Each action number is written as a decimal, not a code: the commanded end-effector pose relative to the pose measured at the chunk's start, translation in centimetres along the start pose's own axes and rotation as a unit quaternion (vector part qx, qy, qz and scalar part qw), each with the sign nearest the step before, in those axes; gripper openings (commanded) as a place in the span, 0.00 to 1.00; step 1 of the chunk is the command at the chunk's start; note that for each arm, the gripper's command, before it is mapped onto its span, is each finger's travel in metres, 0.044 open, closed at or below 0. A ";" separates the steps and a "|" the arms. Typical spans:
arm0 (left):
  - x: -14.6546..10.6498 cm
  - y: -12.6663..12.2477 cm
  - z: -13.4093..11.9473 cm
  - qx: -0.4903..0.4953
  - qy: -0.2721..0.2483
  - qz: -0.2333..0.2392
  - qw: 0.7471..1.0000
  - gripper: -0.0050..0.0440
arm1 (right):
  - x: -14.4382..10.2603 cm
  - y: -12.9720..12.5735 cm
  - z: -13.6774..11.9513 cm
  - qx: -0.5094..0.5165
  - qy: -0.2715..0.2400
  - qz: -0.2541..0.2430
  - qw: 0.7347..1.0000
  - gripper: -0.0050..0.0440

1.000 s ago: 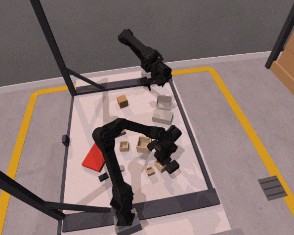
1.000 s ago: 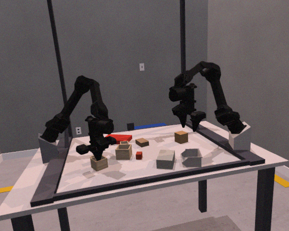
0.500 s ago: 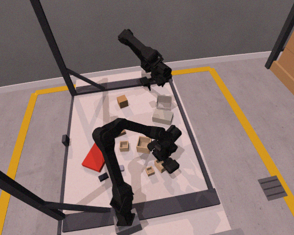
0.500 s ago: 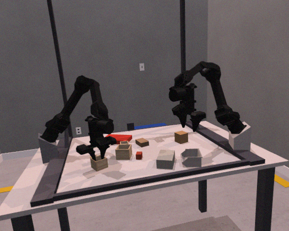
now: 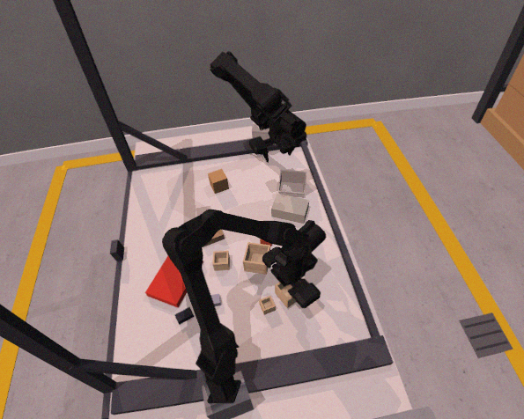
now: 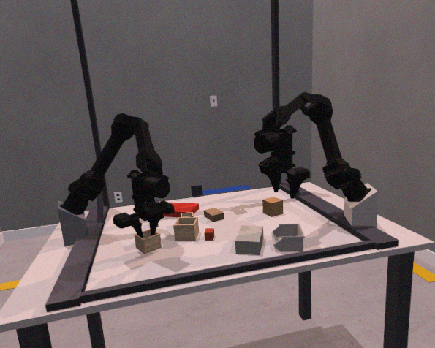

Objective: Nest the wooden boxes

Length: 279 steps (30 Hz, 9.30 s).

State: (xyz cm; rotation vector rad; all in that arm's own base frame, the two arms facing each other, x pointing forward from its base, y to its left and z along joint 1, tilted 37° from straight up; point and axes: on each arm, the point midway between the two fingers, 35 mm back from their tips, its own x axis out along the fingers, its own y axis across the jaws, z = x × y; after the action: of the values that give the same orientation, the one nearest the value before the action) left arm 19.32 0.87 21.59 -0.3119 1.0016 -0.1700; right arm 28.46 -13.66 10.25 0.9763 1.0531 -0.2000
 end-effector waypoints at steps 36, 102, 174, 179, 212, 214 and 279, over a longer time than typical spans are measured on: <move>-0.3 -0.1 0.2 0.003 -0.006 0.001 1.000 0.92 | -8.5 13.2 0.0 -0.013 -0.024 0.004 1.000 0.62; 2.7 0.1 10.4 0.136 -0.473 -0.082 0.867 0.92 | -9.1 15.8 -0.9 -0.007 -0.017 0.007 1.000 0.62; -2.5 -4.9 4.6 0.247 -0.635 -0.164 0.713 0.92 | -9.1 15.8 -0.9 0.403 -0.013 0.014 0.915 0.62; -2.5 -4.9 4.6 0.247 -0.635 -0.164 0.713 0.92 | -9.1 15.8 -0.9 0.481 -0.012 0.015 0.876 0.62; -2.5 -4.9 4.6 0.247 -0.635 -0.164 0.713 0.92 | -9.3 16.0 -0.8 0.845 -0.003 0.023 0.534 0.62; -2.5 -4.9 4.6 0.247 -0.635 -0.164 0.713 0.92 | -9.3 16.0 -0.8 0.863 -0.002 0.023 0.504 0.62; -2.5 -4.9 4.6 0.247 -0.635 -0.164 0.713 0.92 | -5.2 15.7 -0.8 0.926 0.000 0.018 0.378 0.62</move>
State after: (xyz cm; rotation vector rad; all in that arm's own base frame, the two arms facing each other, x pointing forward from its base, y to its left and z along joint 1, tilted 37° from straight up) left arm 21.84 -2.26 27.54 -0.0434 -0.5136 -0.4518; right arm 34.43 -5.40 22.76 2.9730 0.3158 -1.6372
